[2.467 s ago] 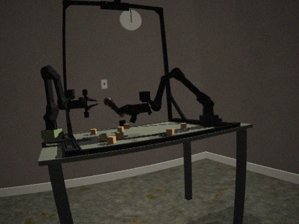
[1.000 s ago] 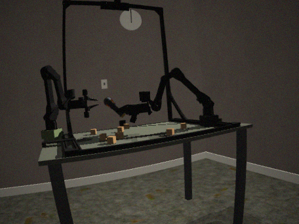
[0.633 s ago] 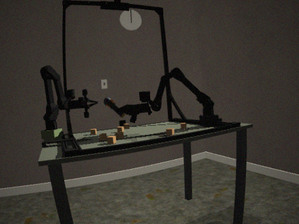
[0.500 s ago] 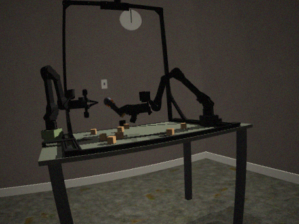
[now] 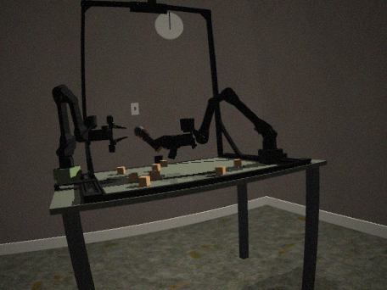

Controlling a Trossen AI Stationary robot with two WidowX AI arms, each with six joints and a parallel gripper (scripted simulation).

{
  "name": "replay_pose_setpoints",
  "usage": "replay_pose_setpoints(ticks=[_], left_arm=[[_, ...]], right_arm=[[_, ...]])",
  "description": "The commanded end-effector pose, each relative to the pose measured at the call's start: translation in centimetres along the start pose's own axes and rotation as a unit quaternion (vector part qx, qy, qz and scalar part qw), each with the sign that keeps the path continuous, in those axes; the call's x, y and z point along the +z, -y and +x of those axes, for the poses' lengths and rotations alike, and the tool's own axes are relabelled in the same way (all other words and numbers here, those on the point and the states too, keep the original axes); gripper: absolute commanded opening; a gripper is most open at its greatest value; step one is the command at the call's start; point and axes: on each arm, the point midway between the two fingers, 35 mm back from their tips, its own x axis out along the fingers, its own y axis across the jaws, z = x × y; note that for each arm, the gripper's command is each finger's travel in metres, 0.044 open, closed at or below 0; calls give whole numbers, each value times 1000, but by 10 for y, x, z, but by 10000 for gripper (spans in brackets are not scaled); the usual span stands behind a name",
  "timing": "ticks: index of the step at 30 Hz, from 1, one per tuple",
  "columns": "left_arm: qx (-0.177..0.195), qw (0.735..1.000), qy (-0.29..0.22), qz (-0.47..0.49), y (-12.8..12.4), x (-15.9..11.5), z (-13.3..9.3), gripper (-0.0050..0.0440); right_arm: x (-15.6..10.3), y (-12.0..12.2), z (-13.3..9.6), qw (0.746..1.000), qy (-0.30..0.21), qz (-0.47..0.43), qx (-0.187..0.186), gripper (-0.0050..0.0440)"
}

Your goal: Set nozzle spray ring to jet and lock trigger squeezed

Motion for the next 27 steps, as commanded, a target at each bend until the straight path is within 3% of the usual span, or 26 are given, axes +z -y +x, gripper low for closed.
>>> replay_pose_setpoints(ticks=[1, 8, 17, 27], left_arm=[[-1, 1000, -11, -1, 0, -7, 1, 0], [-1, 1000, -11, -1, 0, -7, 1, 0], [-1, 1000, -11, -1, 0, -7, 1, 0], [-1, 1000, -11, -1, 0, -7, 1, 0]], right_arm=[[1, 0, 0, 1000, 2, -28, 0, 168], [3, 3, -2, 985, 8, -173, -2, 0], [6, 5, -4, 949, 15, -314, -6, 0], [11, 8, -7, 864, 22, -503, -14, 0]])
